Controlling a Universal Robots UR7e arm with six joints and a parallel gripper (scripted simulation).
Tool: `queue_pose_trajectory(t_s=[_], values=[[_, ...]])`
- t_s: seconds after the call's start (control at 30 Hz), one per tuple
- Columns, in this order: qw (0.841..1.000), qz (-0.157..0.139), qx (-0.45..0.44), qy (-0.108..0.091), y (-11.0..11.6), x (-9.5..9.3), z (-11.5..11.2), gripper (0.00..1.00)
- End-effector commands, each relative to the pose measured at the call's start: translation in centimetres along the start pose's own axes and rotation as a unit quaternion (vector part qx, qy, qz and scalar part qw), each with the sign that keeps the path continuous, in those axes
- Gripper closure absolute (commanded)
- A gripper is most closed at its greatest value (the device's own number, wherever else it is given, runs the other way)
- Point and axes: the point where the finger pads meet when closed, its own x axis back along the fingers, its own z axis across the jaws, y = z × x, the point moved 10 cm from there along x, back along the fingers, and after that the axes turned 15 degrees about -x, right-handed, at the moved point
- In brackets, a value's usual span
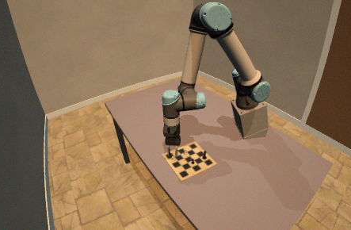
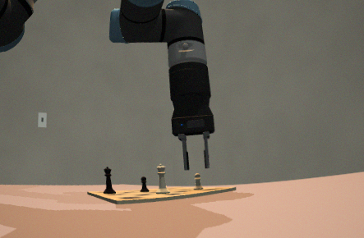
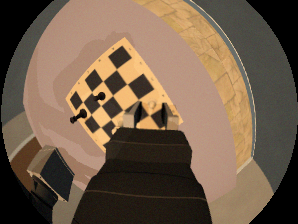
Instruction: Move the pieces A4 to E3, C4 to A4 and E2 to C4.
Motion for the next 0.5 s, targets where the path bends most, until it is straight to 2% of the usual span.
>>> queue_pose_trajectory(t_s=[0.0,0.47], values=[[1.000,0.000,0.000,0.000,0.0,-0.3,0.0,0.32],[1.000,0.001,-0.001,0.001,0.0,-2.5,0.2,0.32]])
